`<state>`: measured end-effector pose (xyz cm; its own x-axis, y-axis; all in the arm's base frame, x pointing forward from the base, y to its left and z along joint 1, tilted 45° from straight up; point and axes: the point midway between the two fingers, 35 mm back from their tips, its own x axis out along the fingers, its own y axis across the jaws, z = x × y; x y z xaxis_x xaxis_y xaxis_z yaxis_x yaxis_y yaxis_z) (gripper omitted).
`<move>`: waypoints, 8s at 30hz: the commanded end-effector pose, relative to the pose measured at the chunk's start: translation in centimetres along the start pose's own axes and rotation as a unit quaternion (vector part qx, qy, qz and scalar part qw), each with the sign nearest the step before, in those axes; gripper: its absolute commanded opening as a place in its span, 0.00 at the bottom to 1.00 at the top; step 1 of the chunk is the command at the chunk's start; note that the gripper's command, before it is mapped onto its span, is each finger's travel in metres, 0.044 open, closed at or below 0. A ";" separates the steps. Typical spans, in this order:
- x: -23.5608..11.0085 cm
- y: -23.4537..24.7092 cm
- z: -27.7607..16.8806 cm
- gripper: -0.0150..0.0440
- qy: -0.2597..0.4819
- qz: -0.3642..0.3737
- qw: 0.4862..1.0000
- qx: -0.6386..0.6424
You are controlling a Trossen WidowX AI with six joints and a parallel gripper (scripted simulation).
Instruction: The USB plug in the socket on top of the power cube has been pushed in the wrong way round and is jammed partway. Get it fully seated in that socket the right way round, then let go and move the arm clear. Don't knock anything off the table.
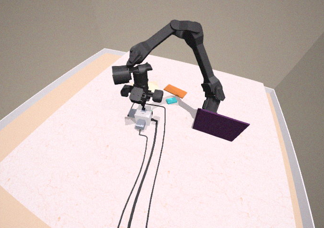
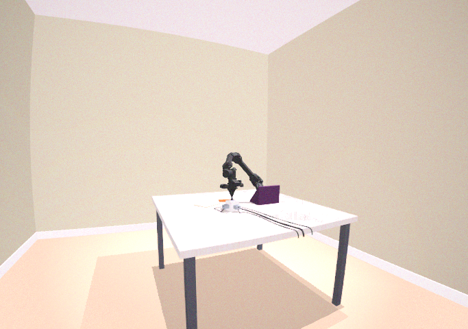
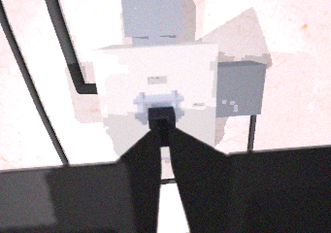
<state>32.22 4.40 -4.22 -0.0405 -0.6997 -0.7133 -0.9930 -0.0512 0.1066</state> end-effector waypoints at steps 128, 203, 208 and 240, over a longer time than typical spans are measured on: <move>-2.7 0.0 0.0 0.25 0.000 -0.002 0.496 0.868; -2.5 0.0 0.1 0.25 -0.001 0.006 0.005 1.000; -2.5 0.0 0.1 0.25 -0.001 0.007 0.004 1.000; -2.1 0.0 0.3 0.25 0.000 0.019 0.003 1.000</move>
<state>32.28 6.06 -2.81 -0.0398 -0.6772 -0.7348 0.9927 0.0567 -0.1061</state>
